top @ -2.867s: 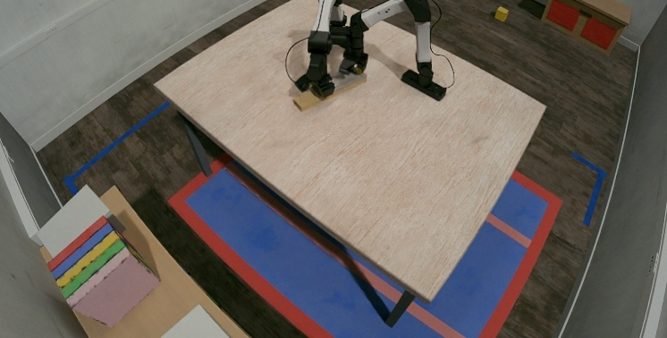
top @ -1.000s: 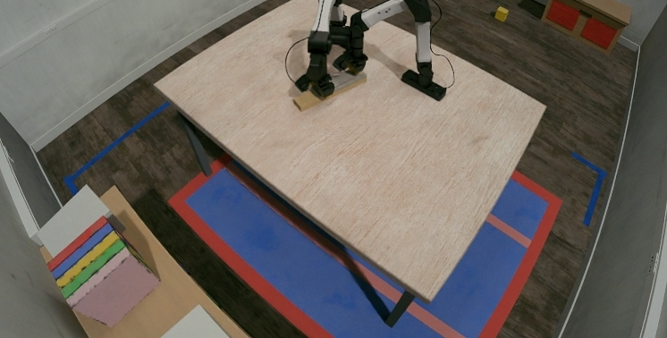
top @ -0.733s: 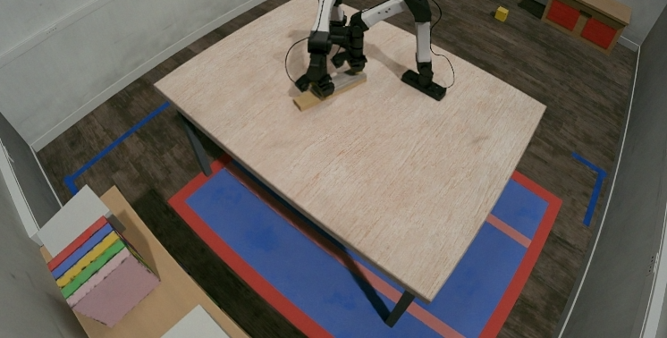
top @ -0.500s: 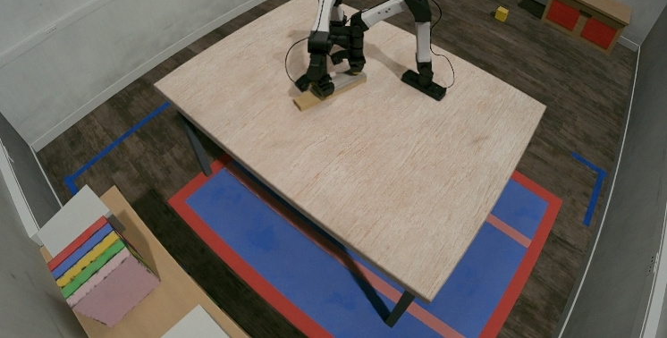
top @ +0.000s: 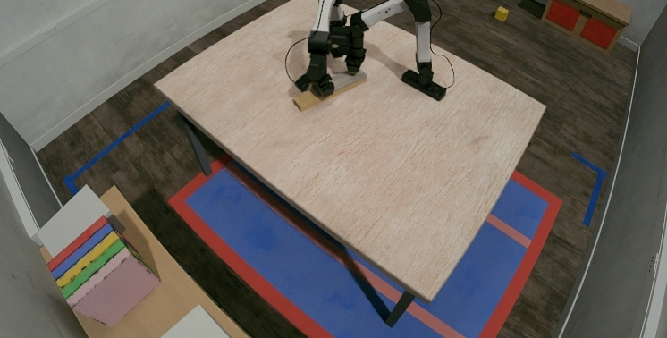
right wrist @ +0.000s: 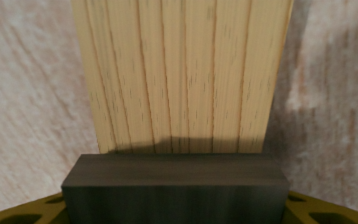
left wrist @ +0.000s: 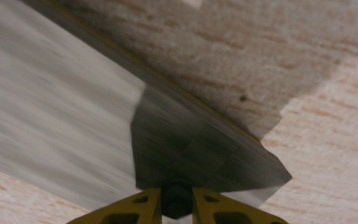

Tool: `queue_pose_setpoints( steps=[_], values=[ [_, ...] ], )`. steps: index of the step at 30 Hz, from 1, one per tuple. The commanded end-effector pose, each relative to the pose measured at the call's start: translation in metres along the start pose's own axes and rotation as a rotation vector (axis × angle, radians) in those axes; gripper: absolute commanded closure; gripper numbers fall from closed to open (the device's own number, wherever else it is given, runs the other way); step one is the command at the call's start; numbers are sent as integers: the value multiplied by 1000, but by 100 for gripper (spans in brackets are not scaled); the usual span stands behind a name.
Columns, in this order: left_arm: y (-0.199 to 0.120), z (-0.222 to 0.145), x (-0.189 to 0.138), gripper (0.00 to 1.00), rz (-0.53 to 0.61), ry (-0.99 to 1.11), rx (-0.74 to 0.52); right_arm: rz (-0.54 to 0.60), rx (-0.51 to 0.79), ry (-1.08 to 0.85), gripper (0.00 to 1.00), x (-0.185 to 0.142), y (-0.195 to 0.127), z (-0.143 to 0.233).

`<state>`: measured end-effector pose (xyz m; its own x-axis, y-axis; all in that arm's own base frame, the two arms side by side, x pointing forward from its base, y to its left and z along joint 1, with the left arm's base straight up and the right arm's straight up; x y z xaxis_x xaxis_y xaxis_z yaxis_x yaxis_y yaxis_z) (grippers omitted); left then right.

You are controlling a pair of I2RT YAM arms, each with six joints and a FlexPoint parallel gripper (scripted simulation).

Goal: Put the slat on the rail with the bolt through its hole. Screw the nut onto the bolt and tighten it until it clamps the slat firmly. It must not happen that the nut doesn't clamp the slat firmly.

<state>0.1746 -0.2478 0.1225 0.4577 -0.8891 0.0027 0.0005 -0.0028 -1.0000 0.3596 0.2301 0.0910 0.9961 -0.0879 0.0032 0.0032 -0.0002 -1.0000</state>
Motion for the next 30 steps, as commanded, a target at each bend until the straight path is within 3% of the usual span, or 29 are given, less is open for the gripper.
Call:
queue_pose_setpoints(
  steps=[1, 30],
  values=[
    [0, 1, 4, 86, 0, 177, 0, -18, 13, 1, 33, 1, -7, 2],
    [0, 1, 4, 86, 9, 1253, -2, -18, 13, 1, 33, 1, -7, 2]
  ],
)
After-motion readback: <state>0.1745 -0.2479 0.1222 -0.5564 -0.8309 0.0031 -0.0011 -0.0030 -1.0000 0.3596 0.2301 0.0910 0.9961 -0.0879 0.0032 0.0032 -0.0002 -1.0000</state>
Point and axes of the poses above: on each arm, the point where the finger pads meet when closed, its own y axis out along the fingers, its own z axis across the jaws, x = y × z, the point moved 8 cm from there along -y, back along the fingers, and after that the axes turned 7 degrees about -y, right-handed, at the moved point
